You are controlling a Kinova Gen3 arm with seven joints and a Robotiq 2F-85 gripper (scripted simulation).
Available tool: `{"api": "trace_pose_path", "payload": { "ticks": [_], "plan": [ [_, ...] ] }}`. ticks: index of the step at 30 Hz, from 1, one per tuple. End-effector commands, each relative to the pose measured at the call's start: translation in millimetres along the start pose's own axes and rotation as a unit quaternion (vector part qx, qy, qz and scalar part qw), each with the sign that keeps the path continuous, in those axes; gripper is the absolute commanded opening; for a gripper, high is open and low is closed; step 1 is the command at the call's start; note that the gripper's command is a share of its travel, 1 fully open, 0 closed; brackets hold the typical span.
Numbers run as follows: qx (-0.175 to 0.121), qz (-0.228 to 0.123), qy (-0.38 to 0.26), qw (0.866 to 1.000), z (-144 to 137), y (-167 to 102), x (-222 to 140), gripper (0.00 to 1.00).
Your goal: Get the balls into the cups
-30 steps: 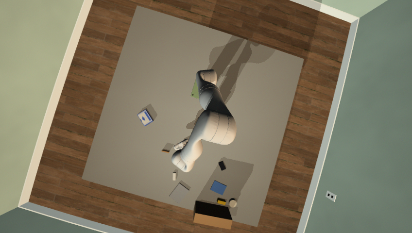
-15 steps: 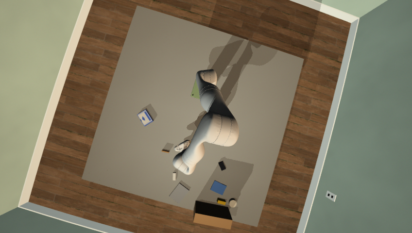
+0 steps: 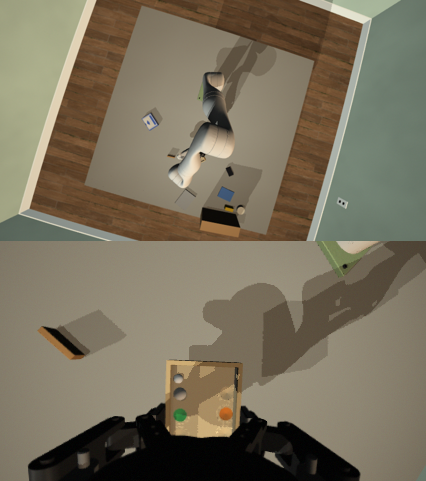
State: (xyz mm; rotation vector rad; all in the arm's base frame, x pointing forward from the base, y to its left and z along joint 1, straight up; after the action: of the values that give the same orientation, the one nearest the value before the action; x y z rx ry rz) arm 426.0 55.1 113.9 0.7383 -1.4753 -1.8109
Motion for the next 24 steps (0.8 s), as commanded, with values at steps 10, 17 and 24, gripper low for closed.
{"api": "trace_pose_path", "payload": {
  "ticks": [10,17,24],
  "plan": [
    [-0.017,-0.067,-0.005,0.998,-14,-3,13,0.74],
    [-0.025,-0.126,0.001,0.992,-14,-4,19,0.74],
    [-0.014,-0.117,0.0,0.993,-13,-4,18,0.74]
  ]
}}
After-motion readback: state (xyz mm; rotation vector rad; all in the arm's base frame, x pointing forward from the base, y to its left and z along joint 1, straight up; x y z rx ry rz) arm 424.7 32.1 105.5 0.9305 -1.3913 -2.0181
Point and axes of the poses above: the point where the finger pads meet when closed, its own y axis back along the fingers, its own z axis across the jaws, x = y × z, the point moved 3 cm from there along y, back along the fingers, and after that the axes turned 2 degrees about y, right-handed, at the moved point
